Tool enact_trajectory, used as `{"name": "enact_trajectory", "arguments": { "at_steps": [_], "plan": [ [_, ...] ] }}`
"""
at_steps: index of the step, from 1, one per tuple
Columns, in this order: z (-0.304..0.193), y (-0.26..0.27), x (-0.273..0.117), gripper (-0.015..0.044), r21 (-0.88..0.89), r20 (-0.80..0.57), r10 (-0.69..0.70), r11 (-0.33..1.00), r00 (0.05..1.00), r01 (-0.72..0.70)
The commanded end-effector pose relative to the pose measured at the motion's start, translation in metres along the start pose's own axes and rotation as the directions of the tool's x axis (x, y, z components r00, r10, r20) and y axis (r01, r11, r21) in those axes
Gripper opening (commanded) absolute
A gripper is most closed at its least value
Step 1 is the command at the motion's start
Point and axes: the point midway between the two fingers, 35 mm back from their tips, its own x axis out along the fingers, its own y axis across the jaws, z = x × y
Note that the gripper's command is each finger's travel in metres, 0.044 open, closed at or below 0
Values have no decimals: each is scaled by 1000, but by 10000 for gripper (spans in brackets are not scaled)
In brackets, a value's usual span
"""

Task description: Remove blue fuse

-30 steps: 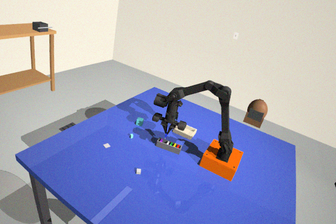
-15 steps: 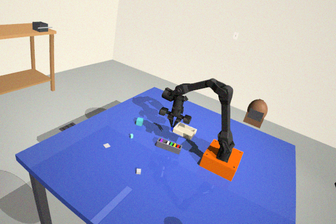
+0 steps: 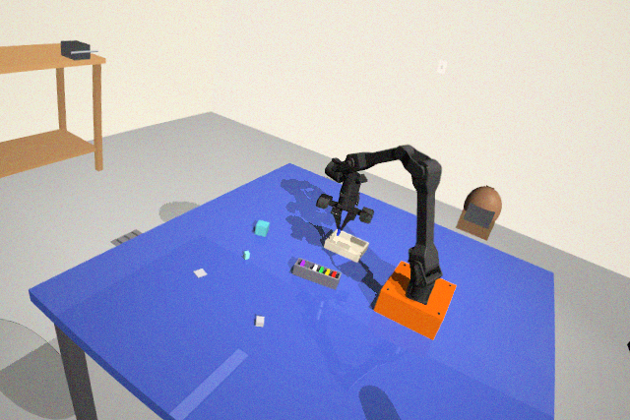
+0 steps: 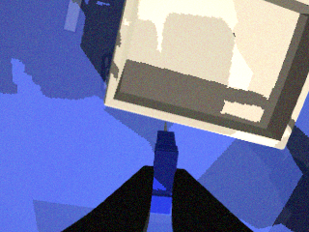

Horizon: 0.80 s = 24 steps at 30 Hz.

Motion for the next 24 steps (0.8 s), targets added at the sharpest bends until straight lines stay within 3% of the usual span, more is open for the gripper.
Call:
{"name": "enact_trajectory", "arguments": {
  "at_steps": [1, 7, 24],
  "plan": [
    [22, -13, 1, 0, -2, -4, -3, 1000, 1000, 3],
    [49, -32, 1, 0, -2, -1, -5, 1000, 1000, 5],
    [50, -32, 21, 0, -2, -1, -5, 1000, 1000, 5]
  ]
}}
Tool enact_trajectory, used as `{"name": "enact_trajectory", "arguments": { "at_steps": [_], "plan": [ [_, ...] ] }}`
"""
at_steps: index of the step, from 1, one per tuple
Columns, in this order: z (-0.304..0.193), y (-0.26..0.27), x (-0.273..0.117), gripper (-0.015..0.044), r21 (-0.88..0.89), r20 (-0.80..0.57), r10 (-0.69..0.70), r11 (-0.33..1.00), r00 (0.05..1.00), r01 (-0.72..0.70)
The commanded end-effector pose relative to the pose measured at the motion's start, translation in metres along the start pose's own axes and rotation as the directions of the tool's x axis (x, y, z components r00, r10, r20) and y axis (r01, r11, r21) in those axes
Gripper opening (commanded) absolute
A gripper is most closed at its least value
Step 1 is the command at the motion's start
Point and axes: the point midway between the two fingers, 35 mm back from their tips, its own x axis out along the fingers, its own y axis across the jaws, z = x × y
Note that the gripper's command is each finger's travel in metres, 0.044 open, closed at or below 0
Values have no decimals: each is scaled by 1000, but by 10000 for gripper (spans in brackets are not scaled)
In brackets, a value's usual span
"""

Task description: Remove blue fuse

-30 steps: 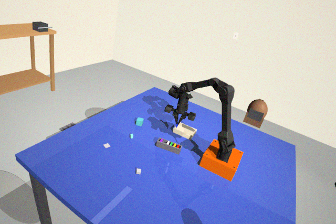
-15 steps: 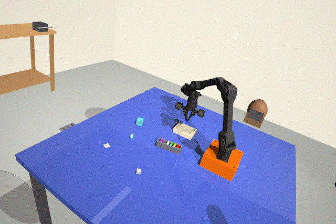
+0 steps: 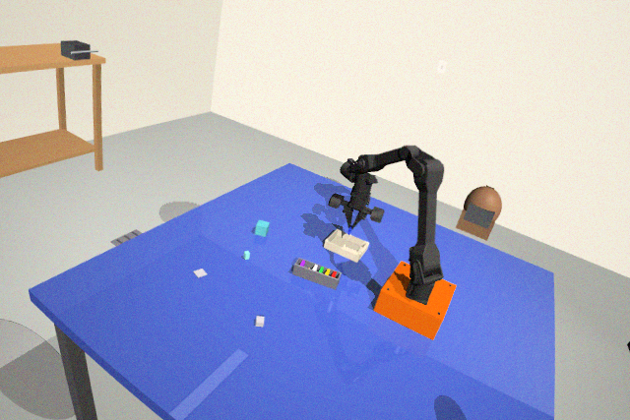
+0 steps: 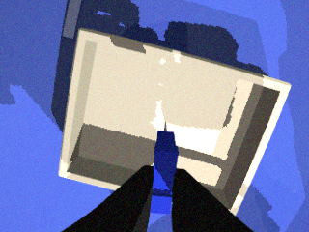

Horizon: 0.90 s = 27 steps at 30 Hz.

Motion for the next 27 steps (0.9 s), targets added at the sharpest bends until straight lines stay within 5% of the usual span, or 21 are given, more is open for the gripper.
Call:
{"name": "enact_trajectory", "arguments": {
  "at_steps": [1, 19, 27],
  "plan": [
    [-2, -2, 11, 0, -4, -12, -9, 1000, 1000, 8],
    [-3, -2, 30, 0, -4, -12, -9, 1000, 1000, 9],
    [-1, -2, 26, 210, 0, -5, -5, 1000, 1000, 5]
  ]
}}
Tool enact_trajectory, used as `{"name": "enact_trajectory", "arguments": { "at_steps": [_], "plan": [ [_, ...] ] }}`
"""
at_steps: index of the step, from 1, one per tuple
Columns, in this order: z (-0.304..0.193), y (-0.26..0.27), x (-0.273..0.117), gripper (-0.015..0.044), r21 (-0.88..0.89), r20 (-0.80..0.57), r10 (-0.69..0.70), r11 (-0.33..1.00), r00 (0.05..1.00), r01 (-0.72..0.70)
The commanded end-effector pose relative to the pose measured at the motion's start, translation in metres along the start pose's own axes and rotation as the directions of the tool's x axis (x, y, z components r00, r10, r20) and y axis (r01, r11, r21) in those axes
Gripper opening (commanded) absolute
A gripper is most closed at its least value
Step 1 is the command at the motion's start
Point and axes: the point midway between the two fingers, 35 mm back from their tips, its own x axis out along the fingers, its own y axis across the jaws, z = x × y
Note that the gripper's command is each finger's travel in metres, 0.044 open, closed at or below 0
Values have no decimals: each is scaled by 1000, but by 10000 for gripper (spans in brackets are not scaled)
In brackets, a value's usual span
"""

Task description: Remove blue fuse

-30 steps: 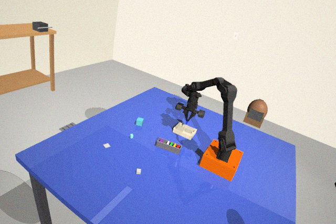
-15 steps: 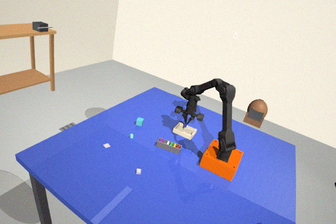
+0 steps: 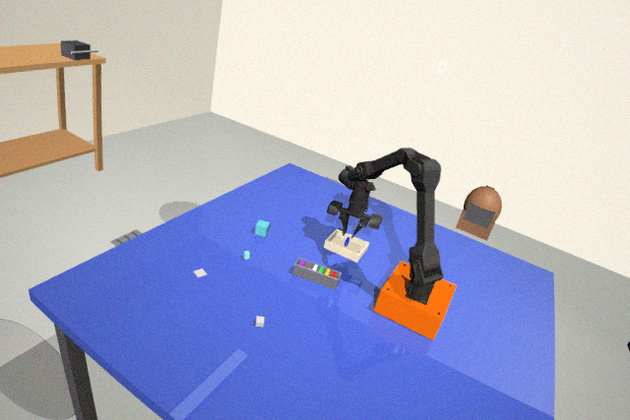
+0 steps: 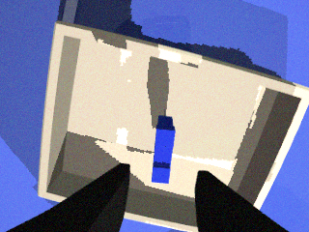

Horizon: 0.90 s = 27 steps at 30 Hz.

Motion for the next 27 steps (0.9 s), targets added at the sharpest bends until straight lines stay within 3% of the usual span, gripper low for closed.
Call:
{"name": "enact_trajectory", "arguments": {
  "at_steps": [1, 5, 9, 27],
  "plan": [
    [0, 0, 0, 236, 0, 1, 1, 1000, 1000, -1],
    [0, 0, -3, 330, 0, 0, 1, 1000, 1000, -1],
    [-1, 0, -37, 330, -4, -7, -2, 1000, 1000, 2],
    [0, -1, -35, 330, 0, -5, -6, 1000, 1000, 6]
  ]
}}
